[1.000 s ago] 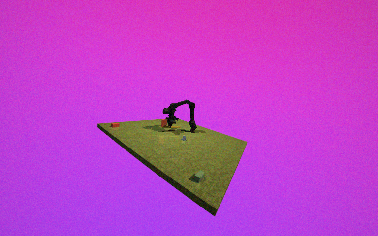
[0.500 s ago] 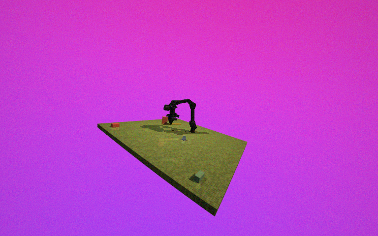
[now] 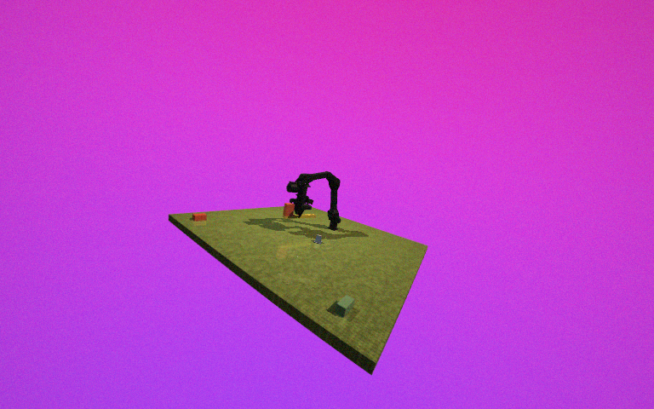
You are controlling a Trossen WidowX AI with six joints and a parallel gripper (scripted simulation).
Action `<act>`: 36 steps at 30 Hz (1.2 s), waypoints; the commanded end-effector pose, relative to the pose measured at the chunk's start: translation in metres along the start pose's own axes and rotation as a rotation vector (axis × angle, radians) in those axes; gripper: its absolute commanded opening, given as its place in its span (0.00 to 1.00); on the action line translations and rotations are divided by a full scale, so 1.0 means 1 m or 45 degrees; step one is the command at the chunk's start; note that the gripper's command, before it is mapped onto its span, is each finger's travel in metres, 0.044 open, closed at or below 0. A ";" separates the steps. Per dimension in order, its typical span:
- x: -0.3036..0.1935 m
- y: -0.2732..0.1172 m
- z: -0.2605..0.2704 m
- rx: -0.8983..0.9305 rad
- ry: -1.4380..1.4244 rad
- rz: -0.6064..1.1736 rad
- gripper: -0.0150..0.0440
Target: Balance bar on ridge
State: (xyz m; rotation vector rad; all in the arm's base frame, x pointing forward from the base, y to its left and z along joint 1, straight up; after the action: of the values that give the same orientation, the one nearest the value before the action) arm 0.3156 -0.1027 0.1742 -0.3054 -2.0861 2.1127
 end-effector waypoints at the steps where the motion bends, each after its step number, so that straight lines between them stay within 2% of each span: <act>1: 0.000 -0.001 -0.014 -0.004 -0.054 0.001 0.25; 36: 0.032 -0.004 -0.147 -0.026 -0.624 0.003 0.25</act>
State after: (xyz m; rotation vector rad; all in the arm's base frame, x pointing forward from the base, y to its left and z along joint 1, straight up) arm 0.3241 0.0375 0.1754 0.1895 -2.3264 2.3394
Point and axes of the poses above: the point midway between the two fingers, 35 mm back from their tips, its own y axis out along the fingers, its own z axis across the jaws, x = y × z, the point moved 3 cm from there along -y, back along the fingers, and after that the axes turned 3 degrees about -y, right-handed, at the moved point
